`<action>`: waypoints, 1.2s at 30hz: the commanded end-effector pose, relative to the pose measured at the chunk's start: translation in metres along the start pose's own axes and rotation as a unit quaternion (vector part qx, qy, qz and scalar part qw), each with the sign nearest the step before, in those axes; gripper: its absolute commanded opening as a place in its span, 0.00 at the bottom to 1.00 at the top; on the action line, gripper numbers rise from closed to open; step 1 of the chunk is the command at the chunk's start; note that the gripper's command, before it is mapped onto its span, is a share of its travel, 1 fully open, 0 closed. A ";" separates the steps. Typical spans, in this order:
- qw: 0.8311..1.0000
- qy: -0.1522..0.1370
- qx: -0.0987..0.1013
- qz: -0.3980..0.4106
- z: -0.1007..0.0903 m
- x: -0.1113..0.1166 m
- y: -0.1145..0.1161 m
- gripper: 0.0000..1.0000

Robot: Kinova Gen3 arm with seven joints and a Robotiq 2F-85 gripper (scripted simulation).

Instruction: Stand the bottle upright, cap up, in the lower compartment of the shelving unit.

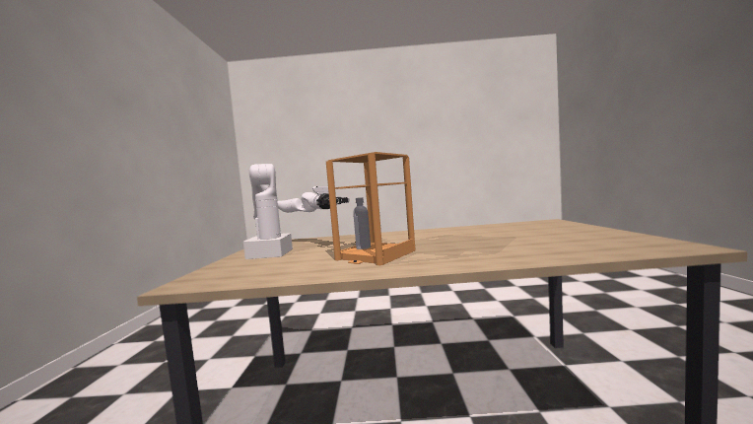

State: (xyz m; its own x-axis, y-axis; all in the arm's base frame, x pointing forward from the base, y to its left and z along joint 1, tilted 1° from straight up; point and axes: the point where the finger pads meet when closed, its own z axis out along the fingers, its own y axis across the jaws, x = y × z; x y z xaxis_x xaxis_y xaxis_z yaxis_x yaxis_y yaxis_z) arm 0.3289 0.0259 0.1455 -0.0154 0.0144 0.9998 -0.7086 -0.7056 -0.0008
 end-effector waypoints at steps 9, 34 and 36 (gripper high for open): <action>1.000 -0.002 -0.002 0.001 0.000 0.007 0.001 0.82; 1.000 -0.002 -0.002 0.001 0.000 0.007 0.001 1.00; 1.000 -0.002 -0.002 0.001 0.000 0.007 0.001 1.00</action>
State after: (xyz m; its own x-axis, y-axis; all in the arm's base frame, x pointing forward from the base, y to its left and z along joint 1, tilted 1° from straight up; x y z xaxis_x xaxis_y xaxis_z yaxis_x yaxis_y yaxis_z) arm 0.3282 0.0252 0.1527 -0.0137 0.0097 0.9999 -0.7112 -0.7030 -0.0029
